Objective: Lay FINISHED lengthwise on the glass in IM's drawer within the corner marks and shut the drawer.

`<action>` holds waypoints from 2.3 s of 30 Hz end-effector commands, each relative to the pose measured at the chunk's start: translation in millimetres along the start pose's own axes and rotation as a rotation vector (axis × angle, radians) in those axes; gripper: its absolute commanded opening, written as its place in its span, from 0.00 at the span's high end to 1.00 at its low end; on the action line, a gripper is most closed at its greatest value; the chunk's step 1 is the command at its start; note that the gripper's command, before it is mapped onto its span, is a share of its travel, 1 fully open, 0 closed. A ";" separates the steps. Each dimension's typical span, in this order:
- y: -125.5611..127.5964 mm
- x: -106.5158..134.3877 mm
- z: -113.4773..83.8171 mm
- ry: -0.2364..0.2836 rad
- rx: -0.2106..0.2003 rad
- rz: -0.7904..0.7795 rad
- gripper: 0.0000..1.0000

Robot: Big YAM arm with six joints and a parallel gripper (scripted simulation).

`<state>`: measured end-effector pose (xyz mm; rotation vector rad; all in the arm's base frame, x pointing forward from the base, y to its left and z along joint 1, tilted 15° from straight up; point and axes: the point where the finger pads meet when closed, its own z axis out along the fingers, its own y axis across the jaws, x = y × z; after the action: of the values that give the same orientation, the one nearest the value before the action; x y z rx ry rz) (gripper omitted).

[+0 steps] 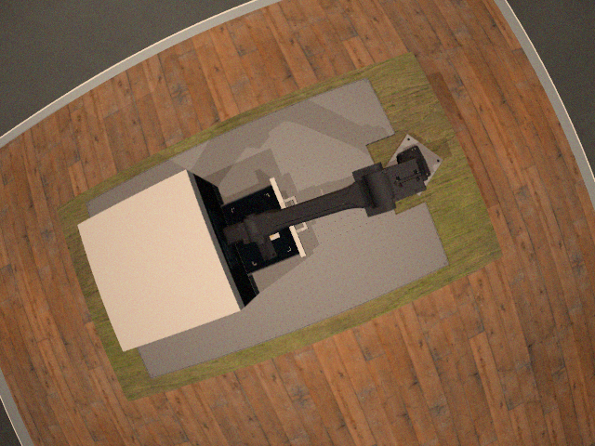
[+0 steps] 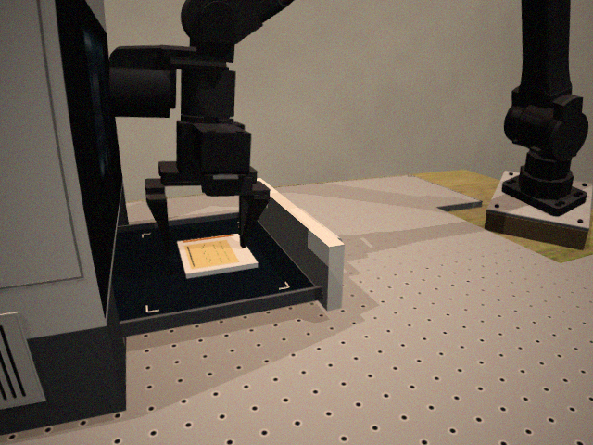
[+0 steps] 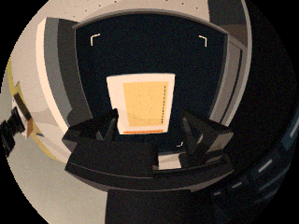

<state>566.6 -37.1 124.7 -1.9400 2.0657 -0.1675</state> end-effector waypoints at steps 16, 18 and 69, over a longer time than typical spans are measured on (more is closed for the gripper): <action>-12.3 0.6 5.1 -0.003 0.027 0.007 0.08; -12.3 0.6 5.1 -0.003 0.027 0.007 0.08; -12.3 0.6 5.1 -0.003 0.027 0.007 0.08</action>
<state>568.6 -37.3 125.6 -1.9352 2.0610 -0.1769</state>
